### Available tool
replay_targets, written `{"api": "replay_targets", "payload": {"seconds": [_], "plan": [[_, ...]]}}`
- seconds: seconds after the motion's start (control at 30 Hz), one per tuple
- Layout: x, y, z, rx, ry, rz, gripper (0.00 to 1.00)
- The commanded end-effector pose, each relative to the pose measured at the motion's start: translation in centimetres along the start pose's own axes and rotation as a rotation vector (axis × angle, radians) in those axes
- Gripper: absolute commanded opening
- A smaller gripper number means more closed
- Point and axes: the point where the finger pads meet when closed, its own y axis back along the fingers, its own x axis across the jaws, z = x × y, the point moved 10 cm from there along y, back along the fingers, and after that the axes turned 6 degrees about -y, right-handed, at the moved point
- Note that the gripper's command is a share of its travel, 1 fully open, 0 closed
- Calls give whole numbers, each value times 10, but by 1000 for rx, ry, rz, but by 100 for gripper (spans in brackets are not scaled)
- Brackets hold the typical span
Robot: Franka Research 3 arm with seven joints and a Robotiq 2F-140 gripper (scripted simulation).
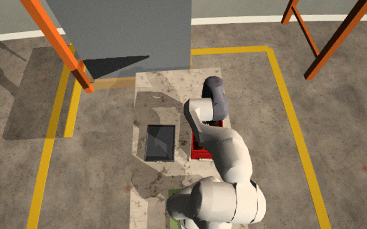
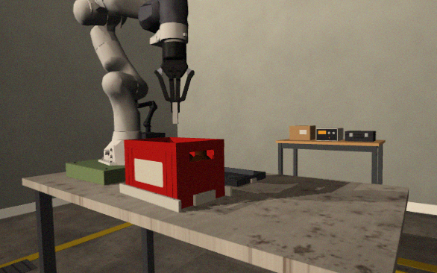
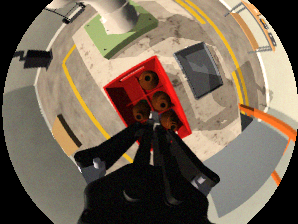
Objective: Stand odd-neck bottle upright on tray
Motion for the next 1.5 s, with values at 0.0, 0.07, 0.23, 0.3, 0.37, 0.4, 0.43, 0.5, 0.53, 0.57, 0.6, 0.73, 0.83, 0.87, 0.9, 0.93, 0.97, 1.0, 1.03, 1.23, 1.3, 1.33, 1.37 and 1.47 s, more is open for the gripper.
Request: {"api": "replay_targets", "payload": {"seconds": [0.0, 0.07, 0.23, 0.3, 0.37, 0.4, 0.43, 0.5, 0.53, 0.57, 0.6, 0.73, 0.83, 0.87, 0.9, 0.93, 0.97, 1.0, 1.03, 1.23, 1.3, 1.33, 1.37, 1.47], "plan": [[19, 0, -21, 1, -59, 5, 10], [21, 0, -24, 1, -59, 4, 10], [21, 0, -24, 1, -59, 4, 44], [21, 0, -24, 1, -59, 4, 44], [21, 0, -24, 1, -59, 4, 44], [21, 0, -24, 1, -59, 4, 44], [21, 0, -24, 1, -59, 4, 44], [21, 0, -24, 1, -59, 4, 44], [21, 0, -24, 1, -59, 4, 44], [21, 0, -24, 1, -59, 4, 44], [21, 0, -24, 1, -59, 4, 44], [21, 0, -24, 1, -59, 4, 44], [21, 0, -24, 1, -59, 4, 44], [21, 0, -24, 1, -59, 4, 44], [21, 0, -24, 1, -59, 4, 44], [21, 0, -24, 1, -59, 4, 44], [21, 0, -24, 1, -59, 4, 44], [21, 0, -24, 1, -59, 4, 44], [21, 0, -24, 1, -59, 4, 44], [21, 0, -24, 1, -59, 4, 44], [21, 0, -24, 1, -59, 4, 44], [21, 0, -24, 1, -59, 4, 44], [21, 0, -24, 1, -59, 4, 44], [21, 0, -24, 1, -59, 4, 44]]}}
